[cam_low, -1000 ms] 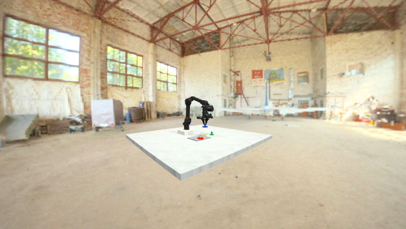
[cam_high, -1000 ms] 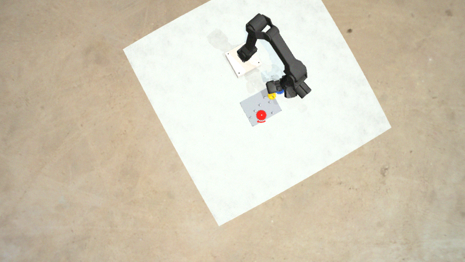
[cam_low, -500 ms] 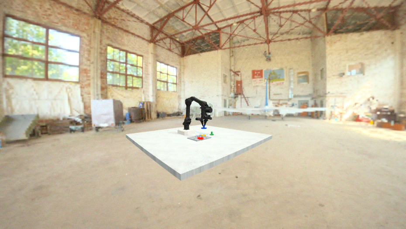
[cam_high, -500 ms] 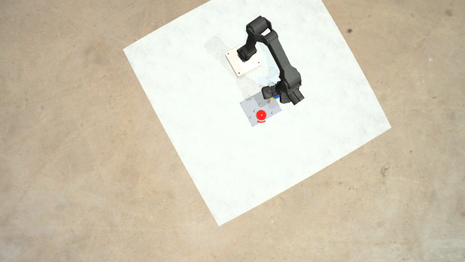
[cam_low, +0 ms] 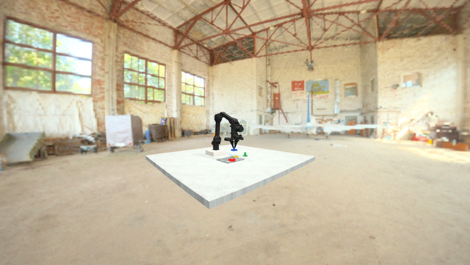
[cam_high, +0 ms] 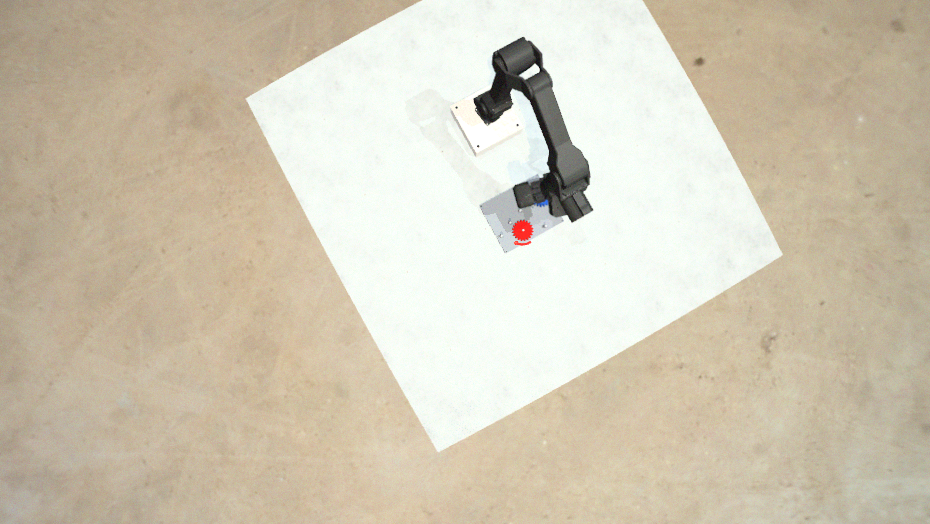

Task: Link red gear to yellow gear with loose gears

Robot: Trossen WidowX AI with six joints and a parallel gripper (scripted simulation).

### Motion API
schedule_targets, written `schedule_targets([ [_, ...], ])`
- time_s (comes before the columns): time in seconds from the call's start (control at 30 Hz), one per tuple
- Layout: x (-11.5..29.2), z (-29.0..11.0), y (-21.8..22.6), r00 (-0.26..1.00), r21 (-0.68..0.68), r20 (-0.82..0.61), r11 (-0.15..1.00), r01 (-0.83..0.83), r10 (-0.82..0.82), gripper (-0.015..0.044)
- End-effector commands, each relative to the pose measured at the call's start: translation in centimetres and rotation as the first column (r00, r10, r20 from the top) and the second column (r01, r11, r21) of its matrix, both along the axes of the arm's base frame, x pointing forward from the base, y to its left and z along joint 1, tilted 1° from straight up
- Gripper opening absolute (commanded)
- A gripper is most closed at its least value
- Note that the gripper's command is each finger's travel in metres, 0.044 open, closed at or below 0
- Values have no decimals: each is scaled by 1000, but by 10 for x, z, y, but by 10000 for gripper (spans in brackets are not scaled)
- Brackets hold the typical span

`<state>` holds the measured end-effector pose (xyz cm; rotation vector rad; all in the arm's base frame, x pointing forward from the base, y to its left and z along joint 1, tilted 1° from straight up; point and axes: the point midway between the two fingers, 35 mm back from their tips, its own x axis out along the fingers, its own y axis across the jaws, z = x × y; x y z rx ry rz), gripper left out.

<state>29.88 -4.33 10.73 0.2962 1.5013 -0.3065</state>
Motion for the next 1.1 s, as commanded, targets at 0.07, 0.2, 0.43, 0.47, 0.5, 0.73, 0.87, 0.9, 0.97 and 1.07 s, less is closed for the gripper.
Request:
schedule_targets([
  [0.07,1,-6,-12,1000,2,-2,1000,-7,7,0],
  [0.2,1,-9,-21,1000,2,-2,1000,-9,9,0],
  [0.43,0,-14,-37,1000,1,-2,1000,-13,13,0],
  [0.47,-1,-15,-39,1000,0,-2,1000,-13,13,0],
  [0.5,-1,-16,-41,1000,0,-2,1000,-14,14,0],
  [0.73,-3,-22,-57,1000,-1,-2,1000,-17,17,0],
  [0.87,-4,-24,-63,1000,-1,-2,1000,-19,19,0],
  [0.9,-4,-23,-63,1000,-1,-2,1000,-19,19,0],
  [0.97,-4,-22,-63,1000,-1,-2,1000,-19,19,0],
  [1.07,-4,-21,-63,1000,-1,-2,1000,-19,19,0],
])
